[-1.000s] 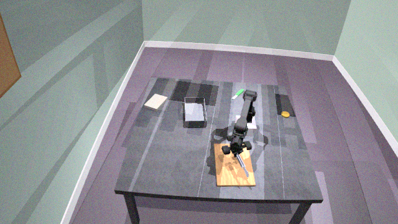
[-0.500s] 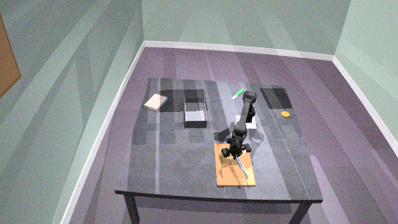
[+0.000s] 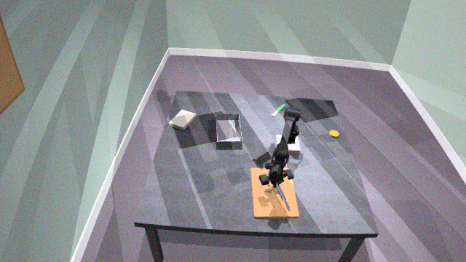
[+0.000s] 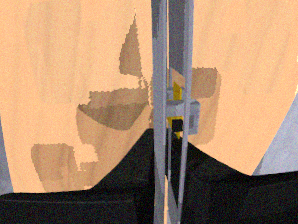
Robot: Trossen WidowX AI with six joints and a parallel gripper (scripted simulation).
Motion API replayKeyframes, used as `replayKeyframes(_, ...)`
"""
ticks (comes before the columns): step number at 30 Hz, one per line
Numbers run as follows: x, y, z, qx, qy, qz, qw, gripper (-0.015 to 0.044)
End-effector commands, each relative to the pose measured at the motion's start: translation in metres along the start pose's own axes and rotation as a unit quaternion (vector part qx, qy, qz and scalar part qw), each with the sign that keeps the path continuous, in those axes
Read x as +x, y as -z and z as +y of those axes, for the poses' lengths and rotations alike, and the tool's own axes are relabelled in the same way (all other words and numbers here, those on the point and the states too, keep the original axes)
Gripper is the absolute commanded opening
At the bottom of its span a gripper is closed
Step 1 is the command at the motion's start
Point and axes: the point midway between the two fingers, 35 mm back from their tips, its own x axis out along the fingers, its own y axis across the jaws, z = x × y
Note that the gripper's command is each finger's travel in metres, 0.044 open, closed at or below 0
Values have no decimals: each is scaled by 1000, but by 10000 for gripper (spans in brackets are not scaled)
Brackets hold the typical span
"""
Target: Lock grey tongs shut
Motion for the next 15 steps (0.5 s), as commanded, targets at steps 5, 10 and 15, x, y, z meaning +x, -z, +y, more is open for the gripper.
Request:
replayKeyframes(5, 0, 0, 0, 0, 0, 0, 1000, 165)
replayKeyframes(10, 0, 0, 0, 0, 0, 0, 1000, 296)
replayKeyframes(15, 0, 0, 0, 0, 0, 0, 1000, 427)
